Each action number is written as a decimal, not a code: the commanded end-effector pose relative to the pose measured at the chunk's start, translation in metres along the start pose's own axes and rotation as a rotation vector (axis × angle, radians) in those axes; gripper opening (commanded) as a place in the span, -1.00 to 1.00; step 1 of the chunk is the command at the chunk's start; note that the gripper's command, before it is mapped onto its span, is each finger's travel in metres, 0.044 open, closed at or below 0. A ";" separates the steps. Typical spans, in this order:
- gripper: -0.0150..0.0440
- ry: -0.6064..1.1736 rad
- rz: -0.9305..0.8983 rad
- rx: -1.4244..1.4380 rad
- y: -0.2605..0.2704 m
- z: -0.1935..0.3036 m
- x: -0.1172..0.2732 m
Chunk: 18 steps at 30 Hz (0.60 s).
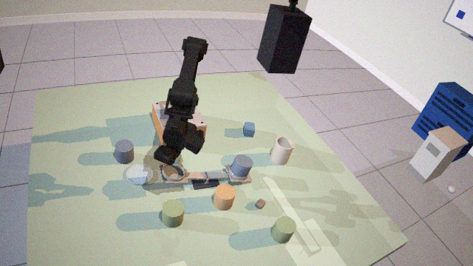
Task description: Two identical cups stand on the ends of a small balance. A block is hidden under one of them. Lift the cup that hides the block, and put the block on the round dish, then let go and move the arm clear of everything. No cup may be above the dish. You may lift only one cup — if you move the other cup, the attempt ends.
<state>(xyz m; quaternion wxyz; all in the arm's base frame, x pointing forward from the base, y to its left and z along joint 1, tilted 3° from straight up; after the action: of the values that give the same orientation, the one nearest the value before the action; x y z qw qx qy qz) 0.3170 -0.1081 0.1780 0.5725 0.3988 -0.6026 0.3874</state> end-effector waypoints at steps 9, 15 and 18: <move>-0.49 -0.005 0.013 0.003 0.003 0.003 0.033; -0.49 -0.002 0.014 0.003 0.000 0.028 0.014; -0.49 -0.005 0.014 0.000 0.000 0.040 0.005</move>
<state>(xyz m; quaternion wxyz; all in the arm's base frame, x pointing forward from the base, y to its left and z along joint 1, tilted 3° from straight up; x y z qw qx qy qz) 0.3070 -0.1319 0.1927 0.5699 0.3951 -0.6043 0.3924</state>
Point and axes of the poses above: the point midway between the two fingers, 35 mm back from their tips, its own x axis back along the fingers, its own y axis across the jaws, z = x × y, the point moved 8 cm from there along x, back along the fingers, and after that the axes turned 15 degrees about x, right-handed, at the moved point
